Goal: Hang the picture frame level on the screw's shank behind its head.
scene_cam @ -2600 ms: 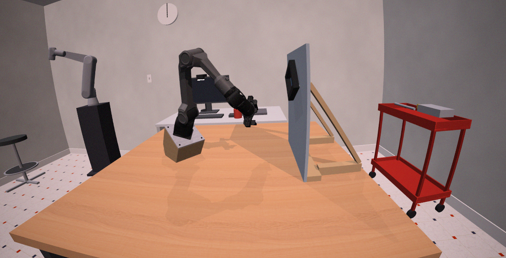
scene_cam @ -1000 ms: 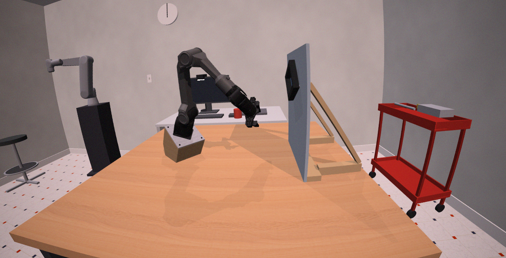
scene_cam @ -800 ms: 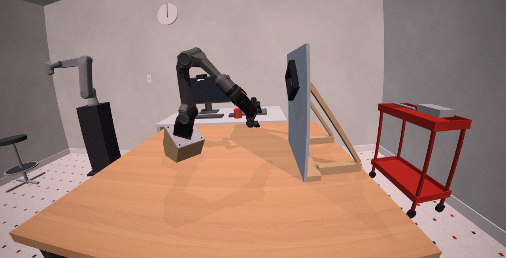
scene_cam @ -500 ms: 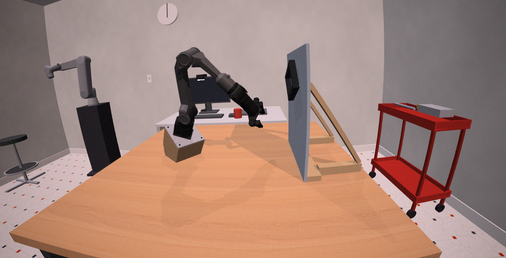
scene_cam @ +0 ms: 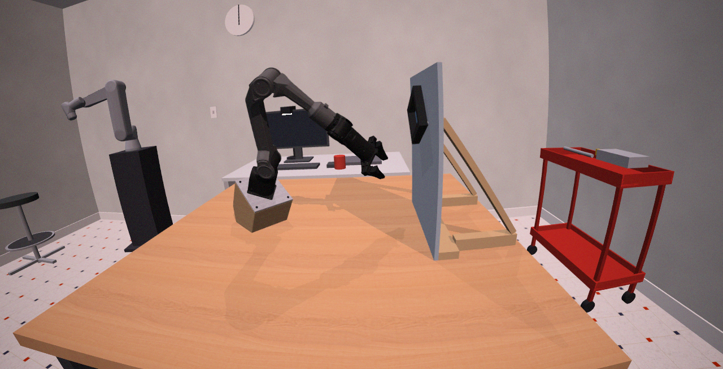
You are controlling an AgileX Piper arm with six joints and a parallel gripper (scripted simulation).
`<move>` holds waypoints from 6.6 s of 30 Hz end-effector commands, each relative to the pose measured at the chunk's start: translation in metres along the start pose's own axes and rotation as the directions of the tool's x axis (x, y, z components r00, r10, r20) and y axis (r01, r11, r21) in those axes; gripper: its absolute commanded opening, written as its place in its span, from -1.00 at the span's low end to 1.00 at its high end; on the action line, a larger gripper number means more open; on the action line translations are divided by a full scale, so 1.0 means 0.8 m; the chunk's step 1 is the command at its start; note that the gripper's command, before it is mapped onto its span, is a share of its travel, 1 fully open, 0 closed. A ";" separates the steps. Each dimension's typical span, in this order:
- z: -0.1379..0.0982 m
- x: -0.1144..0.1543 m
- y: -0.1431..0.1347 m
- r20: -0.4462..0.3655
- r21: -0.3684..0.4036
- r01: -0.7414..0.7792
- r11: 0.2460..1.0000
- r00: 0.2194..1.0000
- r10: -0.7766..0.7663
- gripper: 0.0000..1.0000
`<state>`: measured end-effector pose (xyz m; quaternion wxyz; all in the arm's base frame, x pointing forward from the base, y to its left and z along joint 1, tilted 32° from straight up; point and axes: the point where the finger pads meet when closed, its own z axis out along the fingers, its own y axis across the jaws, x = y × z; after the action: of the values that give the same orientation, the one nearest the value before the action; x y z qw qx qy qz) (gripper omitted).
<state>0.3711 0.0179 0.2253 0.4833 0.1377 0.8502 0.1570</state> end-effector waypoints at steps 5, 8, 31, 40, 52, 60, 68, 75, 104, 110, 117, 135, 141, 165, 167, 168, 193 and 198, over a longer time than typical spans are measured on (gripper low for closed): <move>-0.002 -0.021 0.016 0.119 0.012 0.001 1.000 0.993 -0.002 1.00; -0.002 -0.025 0.019 0.139 0.012 0.000 1.000 0.990 -0.001 1.00; -0.062 -0.098 0.108 0.548 -0.153 -0.031 0.988 0.829 0.110 1.00; -0.095 -0.114 0.136 0.636 -0.250 -0.033 0.968 0.747 0.190 1.00; -0.133 -0.126 0.162 0.695 -0.359 -0.028 0.933 0.659 0.287 1.00; -0.146 -0.129 0.169 0.707 -0.396 -0.024 0.918 0.629 0.322 1.00; -0.155 -0.131 0.174 0.714 -0.420 -0.022 0.907 0.609 0.345 1.00; -0.156 -0.131 0.174 0.715 -0.424 -0.021 0.905 0.606 0.349 1.00; -0.156 -0.131 0.174 0.715 -0.424 -0.021 0.905 0.606 0.349 0.26; -0.156 -0.131 0.174 0.715 -0.424 -0.021 0.905 0.606 0.349 0.26; -0.156 -0.131 0.174 0.715 -0.424 -0.021 0.905 0.606 0.349 0.26; -0.154 -0.131 0.175 0.714 -0.423 -0.022 0.906 0.607 0.348 0.26; -0.153 -0.133 0.176 0.714 -0.424 -0.021 0.905 0.607 0.349 0.26; -0.134 -0.160 0.184 0.714 -0.424 -0.022 0.905 0.607 0.349 0.26; -0.132 -0.163 0.185 0.714 -0.424 -0.022 0.905 0.607 0.349 0.26; -0.130 -0.165 0.186 0.714 -0.424 -0.022 0.905 0.607 0.349 0.26; -0.109 -0.196 0.195 0.714 -0.424 -0.022 0.905 0.607 0.349 0.26; -0.108 -0.198 0.196 0.714 -0.425 -0.021 0.905 0.606 0.349 0.26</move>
<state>0.3867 0.0878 0.4518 0.7988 0.1868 0.4926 0.2905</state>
